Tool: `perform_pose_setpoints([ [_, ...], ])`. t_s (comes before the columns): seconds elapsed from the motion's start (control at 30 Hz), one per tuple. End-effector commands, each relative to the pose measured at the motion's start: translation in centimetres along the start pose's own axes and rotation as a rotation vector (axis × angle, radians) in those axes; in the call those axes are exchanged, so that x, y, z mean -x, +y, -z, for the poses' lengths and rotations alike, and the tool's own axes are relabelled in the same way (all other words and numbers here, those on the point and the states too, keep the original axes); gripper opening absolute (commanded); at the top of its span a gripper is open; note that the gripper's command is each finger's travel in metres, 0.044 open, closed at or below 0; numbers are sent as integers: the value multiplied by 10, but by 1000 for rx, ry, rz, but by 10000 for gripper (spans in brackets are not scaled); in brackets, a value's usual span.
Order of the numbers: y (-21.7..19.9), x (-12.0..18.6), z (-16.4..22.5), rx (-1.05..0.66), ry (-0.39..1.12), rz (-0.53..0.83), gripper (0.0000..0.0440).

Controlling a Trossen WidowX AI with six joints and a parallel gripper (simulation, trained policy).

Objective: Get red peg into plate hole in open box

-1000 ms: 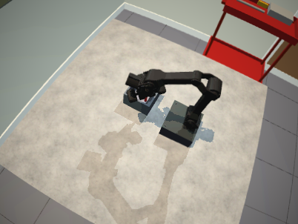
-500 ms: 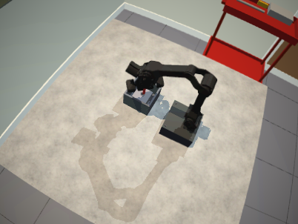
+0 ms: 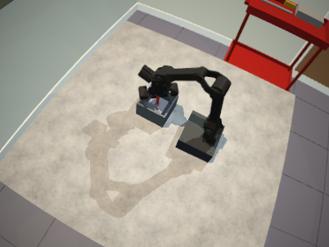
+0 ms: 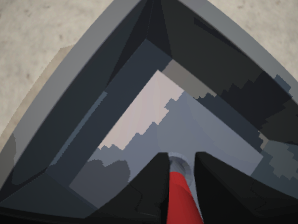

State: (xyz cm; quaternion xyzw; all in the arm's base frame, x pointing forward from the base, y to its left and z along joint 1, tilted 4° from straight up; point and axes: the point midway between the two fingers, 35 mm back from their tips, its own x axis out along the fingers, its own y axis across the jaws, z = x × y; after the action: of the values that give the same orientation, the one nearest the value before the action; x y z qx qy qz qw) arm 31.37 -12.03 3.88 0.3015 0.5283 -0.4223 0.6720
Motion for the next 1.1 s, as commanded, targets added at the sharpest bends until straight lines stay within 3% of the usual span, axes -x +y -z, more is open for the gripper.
perform_pose_setpoints([
  [0.0, -2, -14, 1, 18, 21, 11, 120],
  [0.13, -1, -23, -2, 41, 32, 34, 142],
  [0.27, 3, -28, -15, 45, 18, 31, 240],
  [0.6, 13, -31, -48, 56, -40, 16, 432],
  [0.9, 16, -23, -87, 34, -145, -10, 440],
  [1.07, 17, -23, -89, 33, -151, -12, 440],
])
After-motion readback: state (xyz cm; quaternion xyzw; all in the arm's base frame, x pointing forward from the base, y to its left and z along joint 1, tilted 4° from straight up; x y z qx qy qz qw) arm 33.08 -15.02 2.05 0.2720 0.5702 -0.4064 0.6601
